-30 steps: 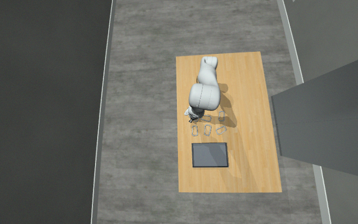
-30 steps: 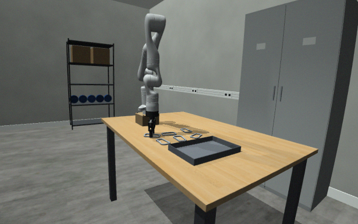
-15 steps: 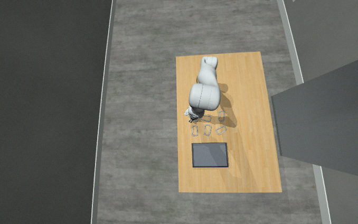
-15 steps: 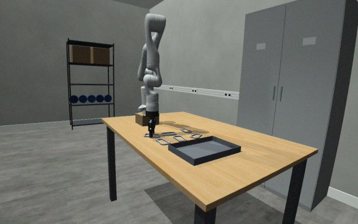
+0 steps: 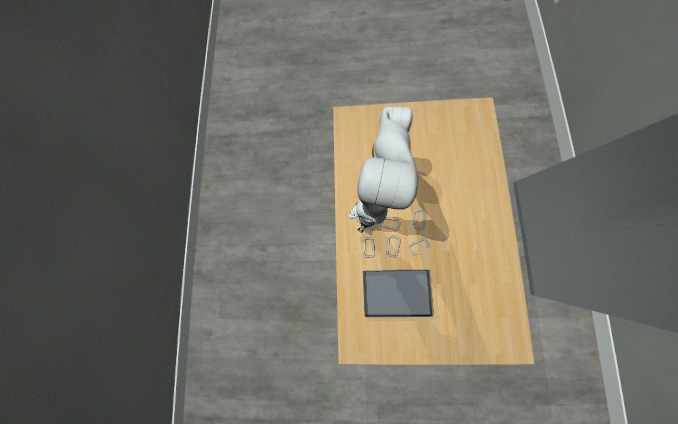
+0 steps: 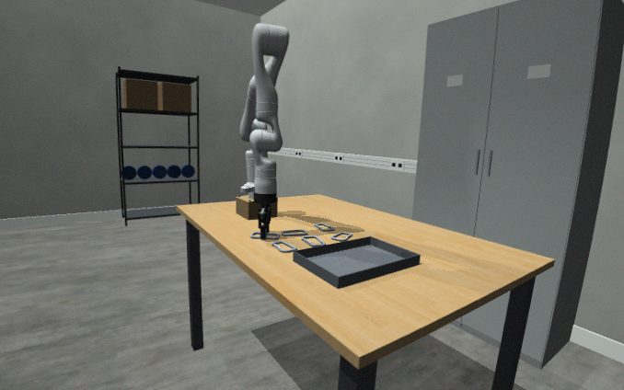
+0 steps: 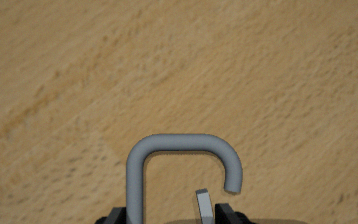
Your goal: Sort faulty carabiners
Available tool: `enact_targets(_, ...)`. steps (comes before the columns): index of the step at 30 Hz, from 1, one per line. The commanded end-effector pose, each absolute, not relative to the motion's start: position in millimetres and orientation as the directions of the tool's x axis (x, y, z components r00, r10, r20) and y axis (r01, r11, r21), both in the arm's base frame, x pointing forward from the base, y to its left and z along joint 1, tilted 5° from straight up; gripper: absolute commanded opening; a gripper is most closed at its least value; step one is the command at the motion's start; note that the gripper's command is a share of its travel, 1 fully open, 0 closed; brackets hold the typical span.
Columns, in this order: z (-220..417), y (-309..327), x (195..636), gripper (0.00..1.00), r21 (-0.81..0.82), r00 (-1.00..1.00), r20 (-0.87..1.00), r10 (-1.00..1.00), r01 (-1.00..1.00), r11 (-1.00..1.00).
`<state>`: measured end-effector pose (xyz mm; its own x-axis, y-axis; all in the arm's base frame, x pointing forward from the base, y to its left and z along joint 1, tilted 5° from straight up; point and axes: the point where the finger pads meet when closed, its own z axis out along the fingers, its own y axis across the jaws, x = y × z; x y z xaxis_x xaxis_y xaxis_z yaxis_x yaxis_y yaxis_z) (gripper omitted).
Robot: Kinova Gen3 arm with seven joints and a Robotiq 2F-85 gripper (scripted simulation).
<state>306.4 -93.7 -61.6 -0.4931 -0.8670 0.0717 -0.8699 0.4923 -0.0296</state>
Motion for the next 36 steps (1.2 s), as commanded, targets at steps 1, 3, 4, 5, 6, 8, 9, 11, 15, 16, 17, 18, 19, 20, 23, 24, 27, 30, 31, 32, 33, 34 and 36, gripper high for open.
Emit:
enact_targets(1,-61.5,-93.8,306.9,0.57,-0.031,-0.493,0.071,-0.867,-0.870,0.492)
enact_targets(3,-61.5,-93.8,306.9,0.57,-0.031,-0.493,0.071,-0.867,-0.870,0.492)
enact_targets(4,-61.5,-93.8,306.9,0.57,-0.031,-0.493,0.071,-0.867,-0.870,0.492)
enact_targets(5,-61.5,-93.8,306.9,0.57,-0.031,-0.493,0.071,-0.867,-0.870,0.492)
enact_targets(6,-61.5,-93.8,306.9,0.57,-0.031,-0.493,0.071,-0.867,-0.870,0.492)
enact_targets(8,-61.5,-93.8,306.9,0.57,-0.031,-0.493,0.071,-0.867,-0.870,0.492)
enact_targets(9,-61.5,-93.8,306.9,0.57,-0.031,-0.493,0.071,-0.867,-0.870,0.492)
enact_targets(11,-61.2,-93.7,306.8,0.57,-0.031,-0.493,0.071,-0.867,-0.870,0.492)
enact_targets(15,-61.2,-93.7,306.8,0.57,-0.031,-0.493,0.071,-0.867,-0.870,0.492)
enact_targets(16,-61.2,-93.7,306.8,0.57,-0.031,-0.493,0.071,-0.867,-0.870,0.492)
enact_targets(17,-61.2,-93.7,306.8,0.57,-0.031,-0.493,0.071,-0.867,-0.870,0.492)
enact_targets(18,-61.2,-93.7,306.8,0.57,-0.031,-0.493,0.071,-0.867,-0.870,0.492)
enact_targets(19,-61.2,-93.7,306.8,0.57,-0.031,-0.493,0.071,-0.867,-0.870,0.492)
enact_targets(20,-61.2,-93.7,306.8,0.57,-0.031,-0.493,0.071,-0.867,-0.870,0.492)
enact_targets(23,-61.2,-93.7,306.8,0.57,-0.031,-0.493,0.071,-0.867,-0.870,0.492)
enact_targets(24,-61.2,-93.7,306.8,0.57,-0.031,-0.493,0.071,-0.867,-0.870,0.492)
enact_targets(27,-61.2,-93.7,306.8,1.00,-0.031,-0.493,0.071,-0.867,-0.870,0.492)
enact_targets(30,-61.2,-93.7,306.8,1.00,-0.031,-0.493,0.071,-0.867,-0.870,0.492)
enact_targets(31,-61.2,-93.7,306.8,1.00,-0.031,-0.493,0.071,-0.867,-0.870,0.492)
enact_targets(32,-61.2,-93.7,306.8,1.00,-0.031,-0.493,0.071,-0.867,-0.870,0.492)
enact_targets(33,-61.2,-93.7,306.8,1.00,-0.031,-0.493,0.071,-0.867,-0.870,0.492)
enact_targets(34,-61.2,-93.7,306.8,1.00,-0.031,-0.493,0.071,-0.867,-0.870,0.492)
enact_targets(36,-61.2,-93.7,306.8,1.00,-0.031,-0.493,0.071,-0.867,-0.870,0.492)
